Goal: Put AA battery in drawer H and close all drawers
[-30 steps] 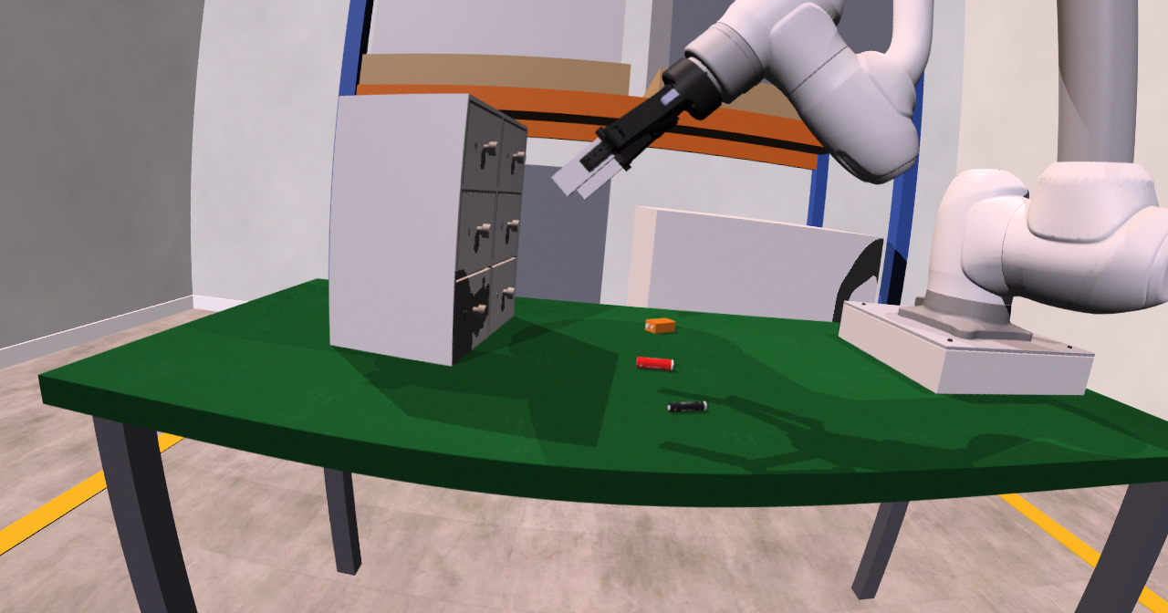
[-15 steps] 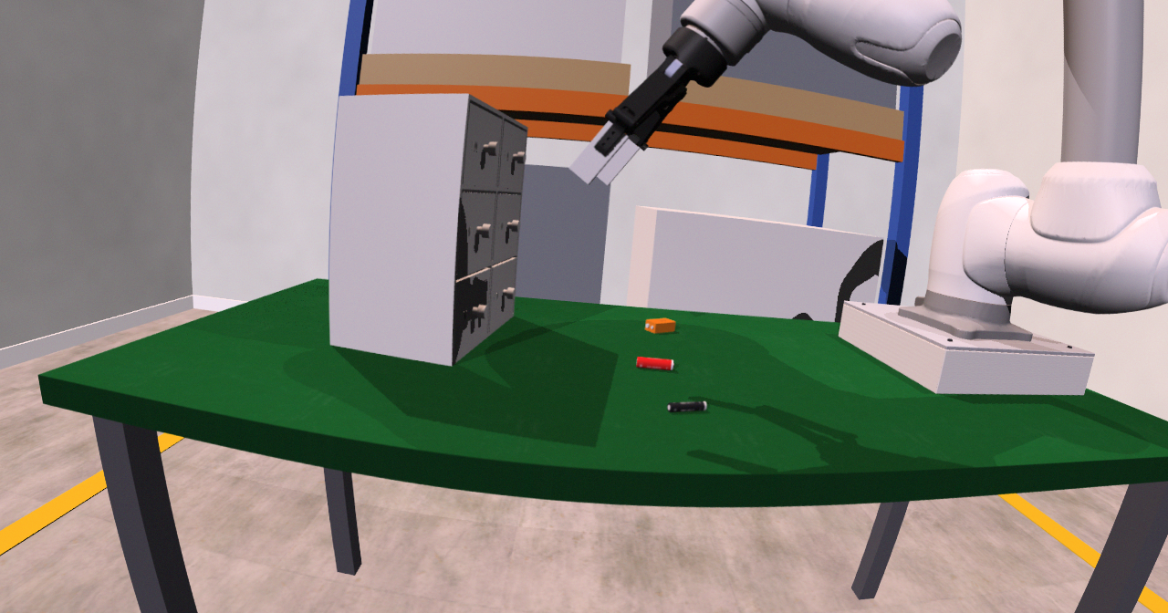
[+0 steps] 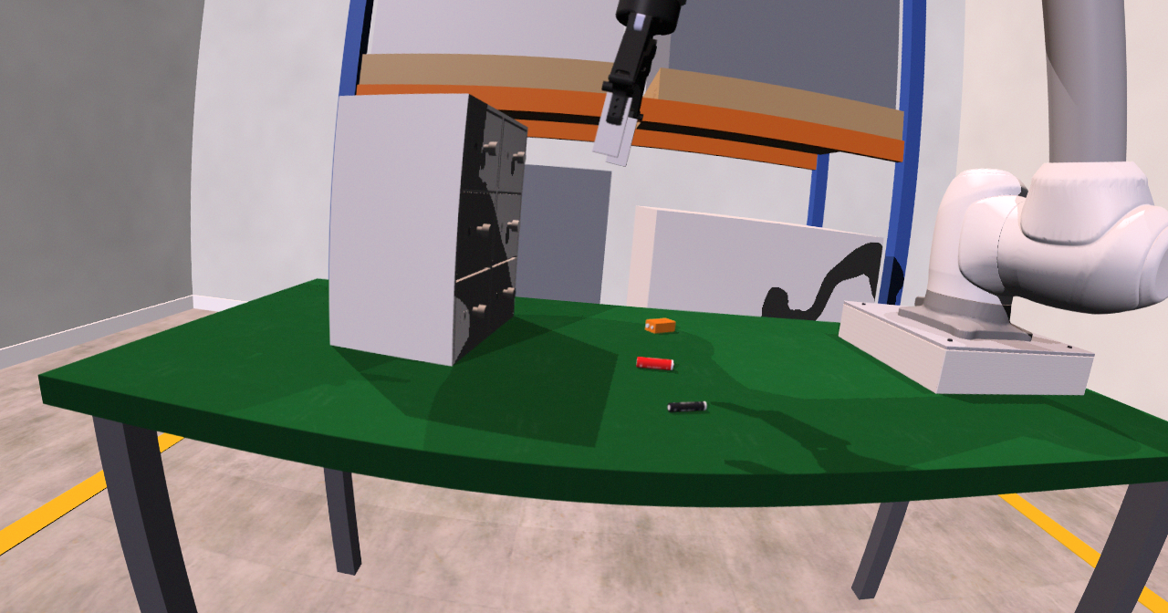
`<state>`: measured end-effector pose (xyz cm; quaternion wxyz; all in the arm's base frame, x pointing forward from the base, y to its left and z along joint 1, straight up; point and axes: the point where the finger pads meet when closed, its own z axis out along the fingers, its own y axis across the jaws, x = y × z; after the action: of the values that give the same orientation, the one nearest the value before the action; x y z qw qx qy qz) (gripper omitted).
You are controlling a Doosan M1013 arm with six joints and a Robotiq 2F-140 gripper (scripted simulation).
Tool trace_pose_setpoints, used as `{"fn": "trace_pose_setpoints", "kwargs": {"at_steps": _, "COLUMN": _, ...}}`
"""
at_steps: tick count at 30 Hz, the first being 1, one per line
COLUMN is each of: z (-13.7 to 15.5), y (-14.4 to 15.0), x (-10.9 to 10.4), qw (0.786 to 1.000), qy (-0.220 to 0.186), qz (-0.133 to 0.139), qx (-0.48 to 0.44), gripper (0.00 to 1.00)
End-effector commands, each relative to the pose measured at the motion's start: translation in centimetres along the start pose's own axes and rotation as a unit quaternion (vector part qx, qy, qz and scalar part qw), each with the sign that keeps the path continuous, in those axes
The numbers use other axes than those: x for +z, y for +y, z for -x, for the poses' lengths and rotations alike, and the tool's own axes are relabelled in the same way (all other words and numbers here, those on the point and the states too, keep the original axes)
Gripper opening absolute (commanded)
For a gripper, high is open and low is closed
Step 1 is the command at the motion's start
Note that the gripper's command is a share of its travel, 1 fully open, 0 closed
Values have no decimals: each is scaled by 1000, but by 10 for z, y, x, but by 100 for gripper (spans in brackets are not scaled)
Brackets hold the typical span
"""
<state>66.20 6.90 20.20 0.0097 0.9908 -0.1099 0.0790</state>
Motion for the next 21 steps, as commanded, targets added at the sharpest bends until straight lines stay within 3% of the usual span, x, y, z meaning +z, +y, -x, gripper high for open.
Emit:
{"fn": "trace_pose_setpoints", "kwargs": {"at_steps": 1, "z": 2, "y": 5, "x": -2, "qw": 999, "qy": -47, "qz": -2, "qx": -2, "gripper": 100}}
{"fn": "trace_pose_setpoints", "kwargs": {"at_steps": 21, "z": 6, "y": 5, "x": -7, "qw": 997, "qy": -78, "qz": -2, "qx": -2, "gripper": 100}}
